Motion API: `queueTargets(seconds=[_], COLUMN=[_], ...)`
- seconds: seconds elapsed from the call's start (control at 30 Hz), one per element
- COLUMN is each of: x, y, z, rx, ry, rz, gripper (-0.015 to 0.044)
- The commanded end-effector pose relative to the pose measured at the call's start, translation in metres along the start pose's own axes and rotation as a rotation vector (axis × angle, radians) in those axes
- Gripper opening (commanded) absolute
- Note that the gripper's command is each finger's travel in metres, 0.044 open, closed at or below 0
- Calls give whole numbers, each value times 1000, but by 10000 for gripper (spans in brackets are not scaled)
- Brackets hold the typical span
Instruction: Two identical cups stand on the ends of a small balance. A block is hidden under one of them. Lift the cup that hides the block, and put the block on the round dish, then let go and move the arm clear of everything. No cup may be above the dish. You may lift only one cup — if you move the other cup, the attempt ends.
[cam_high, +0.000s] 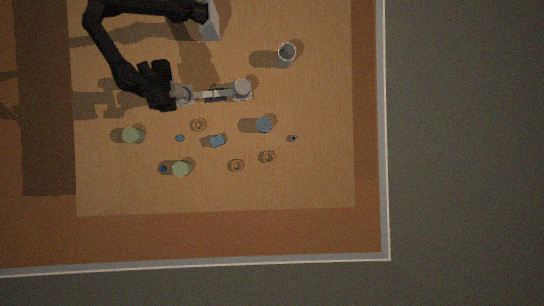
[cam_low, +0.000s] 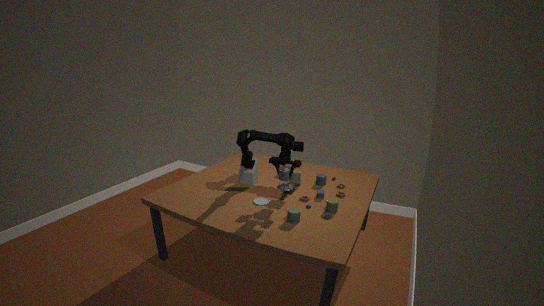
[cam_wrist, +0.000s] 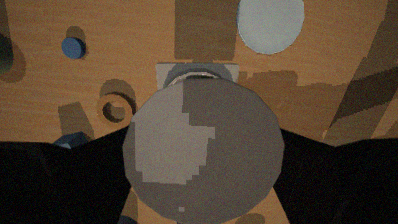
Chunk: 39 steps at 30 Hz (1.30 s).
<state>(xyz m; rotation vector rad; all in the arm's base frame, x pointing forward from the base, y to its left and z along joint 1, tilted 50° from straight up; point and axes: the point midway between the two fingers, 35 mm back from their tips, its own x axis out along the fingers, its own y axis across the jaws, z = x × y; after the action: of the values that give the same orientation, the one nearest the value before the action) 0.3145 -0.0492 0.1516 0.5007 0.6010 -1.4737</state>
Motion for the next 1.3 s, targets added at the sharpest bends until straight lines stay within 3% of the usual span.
queueTargets(seconds=[0.0,1.27], x=[-9,-12], y=[0,-2], z=[0,1], rx=[4,0], ry=[3,-6], rz=[8,0], gripper=[0,0])
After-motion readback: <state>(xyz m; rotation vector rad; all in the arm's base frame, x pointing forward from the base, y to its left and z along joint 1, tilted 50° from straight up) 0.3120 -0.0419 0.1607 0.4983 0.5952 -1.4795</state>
